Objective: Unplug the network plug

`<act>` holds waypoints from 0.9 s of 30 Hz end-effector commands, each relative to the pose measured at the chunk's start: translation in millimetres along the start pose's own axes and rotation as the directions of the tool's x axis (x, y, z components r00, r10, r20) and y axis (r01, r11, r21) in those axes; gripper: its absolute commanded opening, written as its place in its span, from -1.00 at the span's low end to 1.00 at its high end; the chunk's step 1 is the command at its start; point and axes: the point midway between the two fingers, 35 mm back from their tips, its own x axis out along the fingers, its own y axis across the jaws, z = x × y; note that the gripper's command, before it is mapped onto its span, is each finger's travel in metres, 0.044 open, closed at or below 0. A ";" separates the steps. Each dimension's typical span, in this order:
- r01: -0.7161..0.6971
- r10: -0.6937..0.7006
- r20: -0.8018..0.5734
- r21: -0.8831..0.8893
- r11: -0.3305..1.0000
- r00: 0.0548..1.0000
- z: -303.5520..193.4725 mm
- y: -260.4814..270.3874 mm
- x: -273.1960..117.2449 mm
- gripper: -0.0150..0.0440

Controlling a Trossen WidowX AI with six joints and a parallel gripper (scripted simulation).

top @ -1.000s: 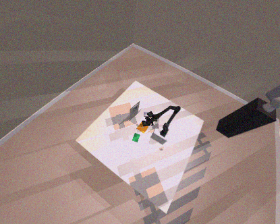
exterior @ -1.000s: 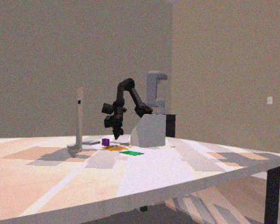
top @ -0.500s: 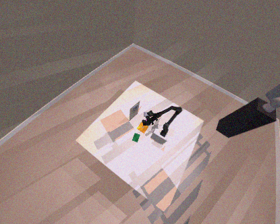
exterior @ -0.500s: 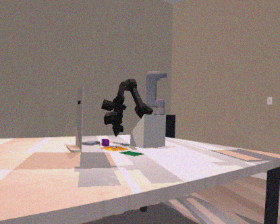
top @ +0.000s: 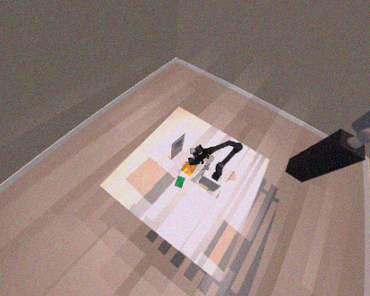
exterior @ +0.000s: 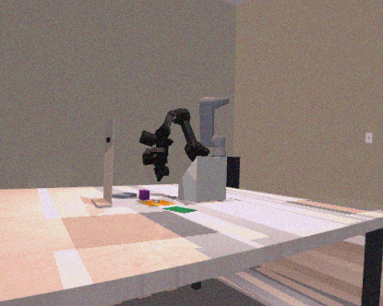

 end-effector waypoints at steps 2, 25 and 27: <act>-0.003 0.003 0.008 0.005 1.000 1.000 1.9 4.5 -7.6 0.04; -0.002 0.002 -0.003 0.003 1.000 1.000 1.8 34.3 -46.5 0.04; -0.002 0.002 -0.003 0.003 1.000 1.000 2.0 38.9 -52.6 0.04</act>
